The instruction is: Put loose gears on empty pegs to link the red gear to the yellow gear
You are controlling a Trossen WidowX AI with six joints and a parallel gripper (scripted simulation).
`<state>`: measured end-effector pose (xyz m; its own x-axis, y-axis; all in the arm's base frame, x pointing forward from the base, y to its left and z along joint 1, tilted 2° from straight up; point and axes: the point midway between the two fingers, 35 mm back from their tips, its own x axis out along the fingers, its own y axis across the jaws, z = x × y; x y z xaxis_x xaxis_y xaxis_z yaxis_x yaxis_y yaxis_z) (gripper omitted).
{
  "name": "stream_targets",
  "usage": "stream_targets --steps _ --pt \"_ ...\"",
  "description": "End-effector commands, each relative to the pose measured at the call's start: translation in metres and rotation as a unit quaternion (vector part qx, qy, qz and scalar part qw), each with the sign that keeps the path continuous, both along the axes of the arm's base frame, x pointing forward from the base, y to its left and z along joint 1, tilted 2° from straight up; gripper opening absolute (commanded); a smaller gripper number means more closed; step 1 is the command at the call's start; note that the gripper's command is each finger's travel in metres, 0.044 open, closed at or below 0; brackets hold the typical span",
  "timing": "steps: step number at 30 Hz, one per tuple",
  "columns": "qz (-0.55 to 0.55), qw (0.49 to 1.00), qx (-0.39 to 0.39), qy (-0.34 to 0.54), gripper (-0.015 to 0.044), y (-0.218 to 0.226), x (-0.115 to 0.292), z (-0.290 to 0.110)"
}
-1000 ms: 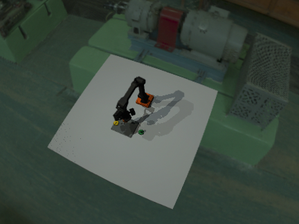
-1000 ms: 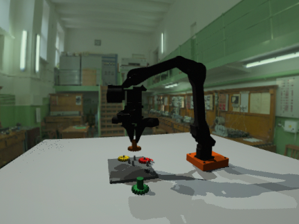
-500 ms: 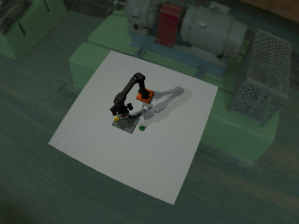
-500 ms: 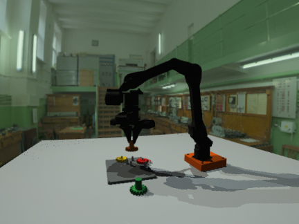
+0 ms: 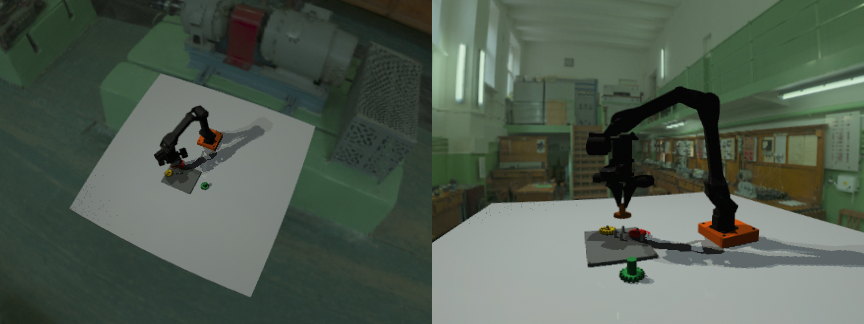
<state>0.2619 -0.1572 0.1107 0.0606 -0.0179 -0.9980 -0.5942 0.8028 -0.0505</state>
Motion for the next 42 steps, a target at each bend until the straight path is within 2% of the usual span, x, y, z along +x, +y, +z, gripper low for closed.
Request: stream_targets --steps 1,26,42 --pt "0.002 1.0 0.003 0.002 0.0 -0.007 -0.003 -0.005" --pt "0.003 1.0 0.003 0.002 0.0 -0.01 -0.005 -0.003" --pt "0.085 0.996 -0.002 0.003 0.0 -0.011 -0.004 -0.023"
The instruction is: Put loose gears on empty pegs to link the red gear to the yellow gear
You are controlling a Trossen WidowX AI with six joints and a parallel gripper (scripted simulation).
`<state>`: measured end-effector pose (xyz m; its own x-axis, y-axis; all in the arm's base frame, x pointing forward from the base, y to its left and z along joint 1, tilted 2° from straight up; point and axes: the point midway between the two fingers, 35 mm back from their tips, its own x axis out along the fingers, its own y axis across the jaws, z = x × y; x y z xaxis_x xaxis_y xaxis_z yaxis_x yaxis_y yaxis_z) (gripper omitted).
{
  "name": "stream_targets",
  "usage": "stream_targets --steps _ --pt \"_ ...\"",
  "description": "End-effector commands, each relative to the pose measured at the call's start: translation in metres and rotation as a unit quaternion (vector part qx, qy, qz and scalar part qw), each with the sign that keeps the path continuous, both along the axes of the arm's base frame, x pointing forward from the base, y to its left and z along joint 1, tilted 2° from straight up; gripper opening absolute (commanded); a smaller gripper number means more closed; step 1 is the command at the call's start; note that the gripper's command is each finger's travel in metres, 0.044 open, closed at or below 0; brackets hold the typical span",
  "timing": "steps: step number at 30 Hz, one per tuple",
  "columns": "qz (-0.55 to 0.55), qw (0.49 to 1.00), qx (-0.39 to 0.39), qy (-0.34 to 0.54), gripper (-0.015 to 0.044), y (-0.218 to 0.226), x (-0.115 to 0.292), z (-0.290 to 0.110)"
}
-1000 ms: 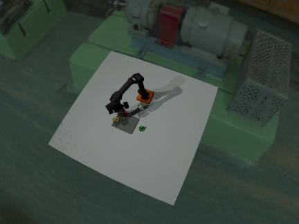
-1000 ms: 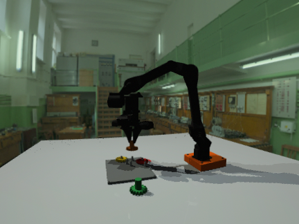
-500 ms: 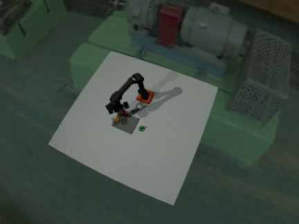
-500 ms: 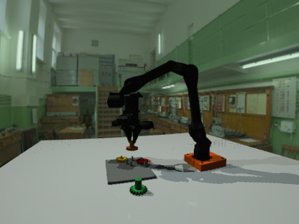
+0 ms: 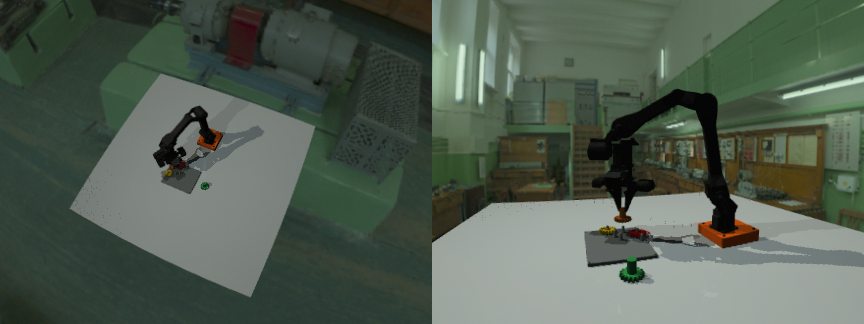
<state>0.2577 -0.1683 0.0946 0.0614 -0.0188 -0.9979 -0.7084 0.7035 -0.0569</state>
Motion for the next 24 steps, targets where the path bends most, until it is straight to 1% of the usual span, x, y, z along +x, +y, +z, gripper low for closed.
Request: stream_targets --steps 1,7,18,24 --pt "0.008 1.0 0.003 0.002 0.0 0.0 0.0 -0.008" --pt "-0.023 1.0 0.005 0.002 0.0 0.0 0.001 -0.016" --pt "-0.131 0.991 0.011 0.0 0.0 0.001 0.002 -0.034" --pt "-0.163 0.986 0.013 -0.001 0.0 0.0 0.002 -0.03"
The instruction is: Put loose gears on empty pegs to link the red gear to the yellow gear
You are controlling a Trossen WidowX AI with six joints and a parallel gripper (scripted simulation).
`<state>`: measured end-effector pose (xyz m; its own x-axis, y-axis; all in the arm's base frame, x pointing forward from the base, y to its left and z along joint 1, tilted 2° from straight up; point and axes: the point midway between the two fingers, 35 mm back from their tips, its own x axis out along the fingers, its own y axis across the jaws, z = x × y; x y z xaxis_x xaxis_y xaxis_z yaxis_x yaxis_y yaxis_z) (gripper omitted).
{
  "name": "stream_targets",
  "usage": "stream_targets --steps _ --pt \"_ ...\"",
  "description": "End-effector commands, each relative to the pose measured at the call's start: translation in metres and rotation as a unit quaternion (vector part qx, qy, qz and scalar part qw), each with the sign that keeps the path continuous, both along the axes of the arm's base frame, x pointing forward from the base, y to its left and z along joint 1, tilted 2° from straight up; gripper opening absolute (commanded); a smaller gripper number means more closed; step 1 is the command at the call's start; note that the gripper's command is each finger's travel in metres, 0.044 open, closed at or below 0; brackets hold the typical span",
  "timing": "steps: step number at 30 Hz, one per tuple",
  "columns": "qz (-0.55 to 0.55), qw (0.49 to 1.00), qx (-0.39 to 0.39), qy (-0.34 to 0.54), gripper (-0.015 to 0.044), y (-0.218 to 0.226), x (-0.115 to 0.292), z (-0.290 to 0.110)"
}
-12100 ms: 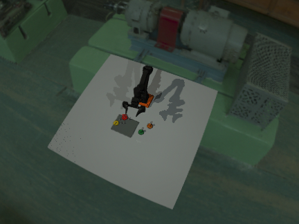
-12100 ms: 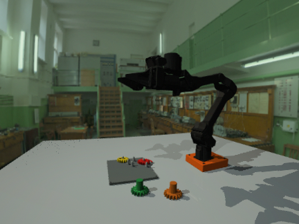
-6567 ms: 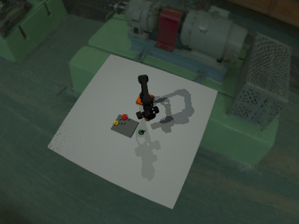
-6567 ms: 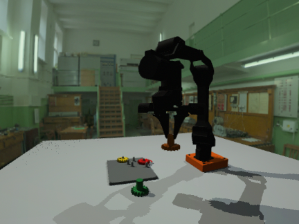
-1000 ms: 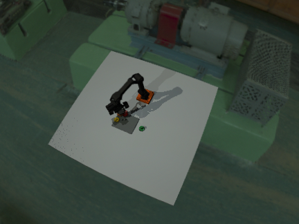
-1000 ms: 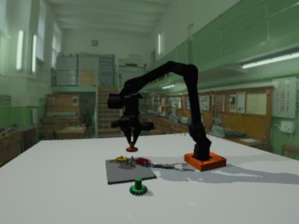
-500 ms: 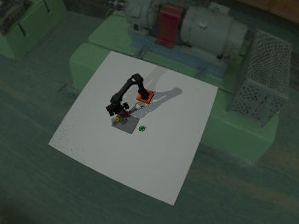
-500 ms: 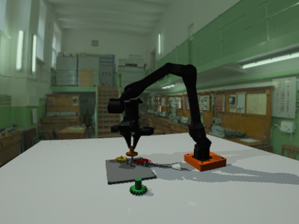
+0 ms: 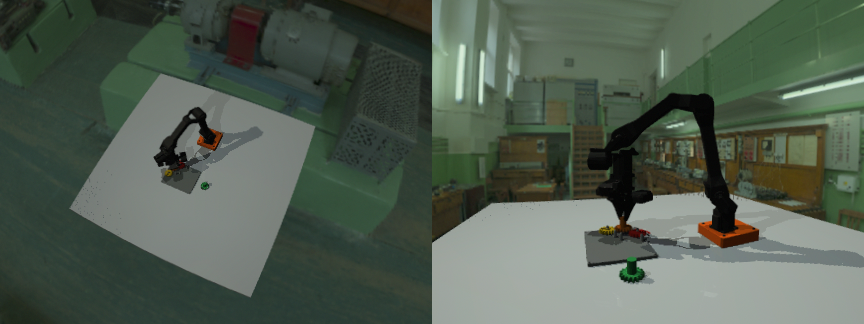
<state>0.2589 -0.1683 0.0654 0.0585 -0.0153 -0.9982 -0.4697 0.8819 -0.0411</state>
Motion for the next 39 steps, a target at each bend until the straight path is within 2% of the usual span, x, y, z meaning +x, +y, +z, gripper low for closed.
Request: stream_targets --steps 1,22,31,39 --pt "-0.012 1.0 0.003 0.0 0.0 -0.0002 0.0005 -0.0011" --pt "0.172 0.985 -0.008 0.003 0.0 -0.0002 0.0004 -0.0046" --pt "0.127 0.992 -0.006 0.002 0.0 0.0005 0.0014 -0.0056" --pt "0.035 0.999 0.0 0.001 0.0 0.0008 0.0004 -0.0071"
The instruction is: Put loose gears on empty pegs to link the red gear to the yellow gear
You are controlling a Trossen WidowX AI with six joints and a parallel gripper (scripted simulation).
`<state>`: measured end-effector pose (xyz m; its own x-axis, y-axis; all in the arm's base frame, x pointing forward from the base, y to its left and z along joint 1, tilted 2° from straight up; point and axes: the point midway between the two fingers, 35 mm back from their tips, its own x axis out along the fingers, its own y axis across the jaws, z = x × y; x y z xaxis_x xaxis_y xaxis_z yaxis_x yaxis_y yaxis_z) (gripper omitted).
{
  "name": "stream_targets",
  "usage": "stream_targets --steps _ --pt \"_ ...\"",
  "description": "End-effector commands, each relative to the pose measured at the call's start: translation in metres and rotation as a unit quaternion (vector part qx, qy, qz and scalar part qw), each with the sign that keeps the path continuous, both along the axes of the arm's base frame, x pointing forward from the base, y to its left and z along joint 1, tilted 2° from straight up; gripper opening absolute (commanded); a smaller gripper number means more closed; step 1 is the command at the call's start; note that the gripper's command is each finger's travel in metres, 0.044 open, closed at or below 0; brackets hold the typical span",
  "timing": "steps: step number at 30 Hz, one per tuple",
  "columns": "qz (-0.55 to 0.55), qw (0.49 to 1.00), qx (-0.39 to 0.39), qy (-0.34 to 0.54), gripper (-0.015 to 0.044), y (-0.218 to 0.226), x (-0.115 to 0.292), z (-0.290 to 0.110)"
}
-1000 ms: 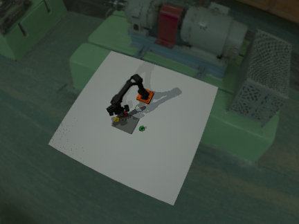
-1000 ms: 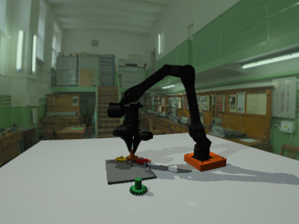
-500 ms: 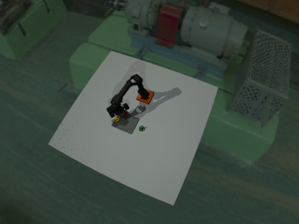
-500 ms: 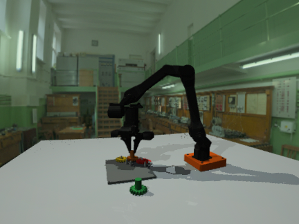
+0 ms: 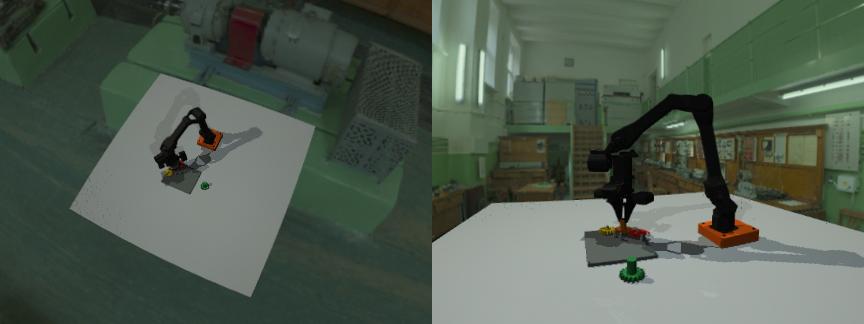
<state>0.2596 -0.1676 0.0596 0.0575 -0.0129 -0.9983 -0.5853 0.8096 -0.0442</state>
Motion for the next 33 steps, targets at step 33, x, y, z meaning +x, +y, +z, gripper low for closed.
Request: stream_targets --steps 33 --pt "0.008 1.0 0.0 0.0 0.014 0.0 -0.002 0.047"
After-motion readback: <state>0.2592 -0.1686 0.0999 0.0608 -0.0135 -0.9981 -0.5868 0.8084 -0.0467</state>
